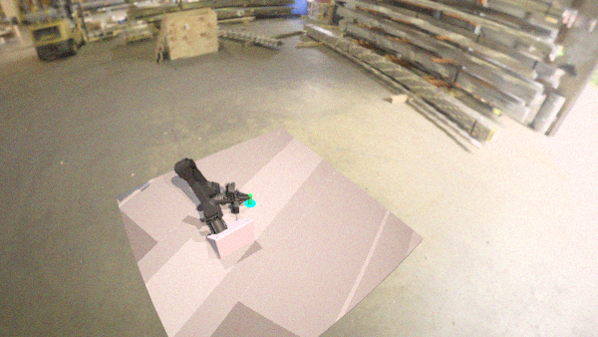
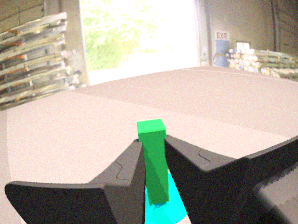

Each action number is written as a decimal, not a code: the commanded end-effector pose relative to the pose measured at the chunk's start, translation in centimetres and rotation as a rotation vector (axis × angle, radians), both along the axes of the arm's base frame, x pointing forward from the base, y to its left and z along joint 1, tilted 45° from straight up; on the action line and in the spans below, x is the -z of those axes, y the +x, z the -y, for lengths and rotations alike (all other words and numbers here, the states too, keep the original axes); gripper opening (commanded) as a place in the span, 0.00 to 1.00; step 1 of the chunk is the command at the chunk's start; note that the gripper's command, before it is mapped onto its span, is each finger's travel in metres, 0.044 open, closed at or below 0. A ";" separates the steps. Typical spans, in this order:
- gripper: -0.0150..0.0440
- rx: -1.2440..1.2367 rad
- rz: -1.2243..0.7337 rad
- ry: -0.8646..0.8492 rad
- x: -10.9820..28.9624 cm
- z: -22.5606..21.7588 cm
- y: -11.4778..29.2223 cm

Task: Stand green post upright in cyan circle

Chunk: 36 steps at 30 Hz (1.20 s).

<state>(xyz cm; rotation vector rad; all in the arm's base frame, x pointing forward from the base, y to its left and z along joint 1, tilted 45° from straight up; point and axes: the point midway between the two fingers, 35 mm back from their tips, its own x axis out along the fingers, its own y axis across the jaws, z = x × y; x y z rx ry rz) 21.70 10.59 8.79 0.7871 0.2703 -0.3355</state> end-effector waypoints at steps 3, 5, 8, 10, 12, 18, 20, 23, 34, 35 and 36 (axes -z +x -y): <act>0.29 0.004 0.003 0.001 0.1 -0.1 0.0; 0.34 0.004 0.003 0.001 0.1 -0.1 0.0; 0.47 0.004 0.003 0.001 0.1 -0.1 0.0; 0.56 0.004 0.003 0.001 0.1 -0.1 0.0; 0.65 0.004 0.003 0.001 0.1 -0.1 0.0; 0.92 0.004 0.003 0.001 0.1 -0.1 0.0; 0.93 0.004 0.002 0.001 0.0 0.0 0.0; 0.93 0.006 -0.002 0.003 -0.7 0.5 0.2; 0.93 0.010 -0.007 0.006 -3.8 3.3 0.6; 0.93 0.010 -0.006 0.006 -4.1 3.6 0.6; 0.93 0.010 -0.005 0.006 -4.4 3.8 0.6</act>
